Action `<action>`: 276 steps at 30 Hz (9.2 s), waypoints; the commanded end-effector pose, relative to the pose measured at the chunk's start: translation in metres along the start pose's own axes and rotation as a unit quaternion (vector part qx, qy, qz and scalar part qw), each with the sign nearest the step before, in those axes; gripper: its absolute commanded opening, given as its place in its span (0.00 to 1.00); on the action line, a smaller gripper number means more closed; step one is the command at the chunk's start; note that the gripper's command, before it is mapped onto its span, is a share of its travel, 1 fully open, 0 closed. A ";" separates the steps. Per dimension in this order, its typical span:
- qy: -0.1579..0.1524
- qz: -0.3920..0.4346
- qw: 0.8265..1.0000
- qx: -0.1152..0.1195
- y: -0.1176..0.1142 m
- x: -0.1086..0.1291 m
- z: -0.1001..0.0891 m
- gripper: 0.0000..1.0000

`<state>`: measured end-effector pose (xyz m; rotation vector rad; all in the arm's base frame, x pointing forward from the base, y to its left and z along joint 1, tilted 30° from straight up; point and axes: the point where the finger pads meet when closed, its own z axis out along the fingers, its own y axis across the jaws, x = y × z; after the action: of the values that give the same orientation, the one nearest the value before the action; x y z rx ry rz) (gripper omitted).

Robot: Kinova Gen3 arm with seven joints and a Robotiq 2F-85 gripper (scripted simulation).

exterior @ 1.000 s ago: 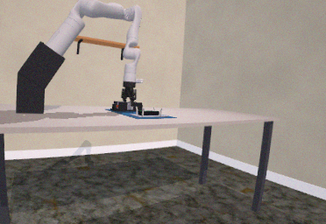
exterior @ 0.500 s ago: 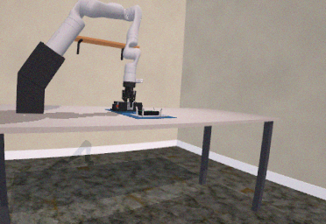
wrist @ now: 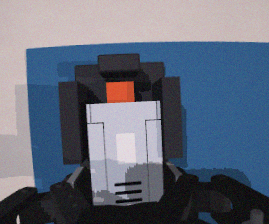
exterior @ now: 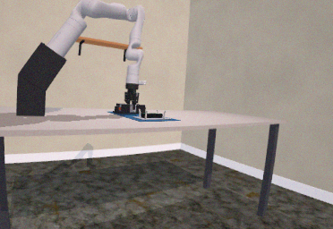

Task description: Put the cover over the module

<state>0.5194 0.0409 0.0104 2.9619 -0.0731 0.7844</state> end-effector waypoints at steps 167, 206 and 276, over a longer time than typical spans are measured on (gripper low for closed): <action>0.007 0.010 1.000 0.000 0.004 0.006 -0.107 0.00; 0.009 0.013 1.000 0.000 0.004 0.007 -0.111 0.00; 0.002 0.001 1.000 0.000 0.170 -0.001 -0.071 0.00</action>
<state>0.4719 -0.1146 0.0830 2.9643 -0.0796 0.7915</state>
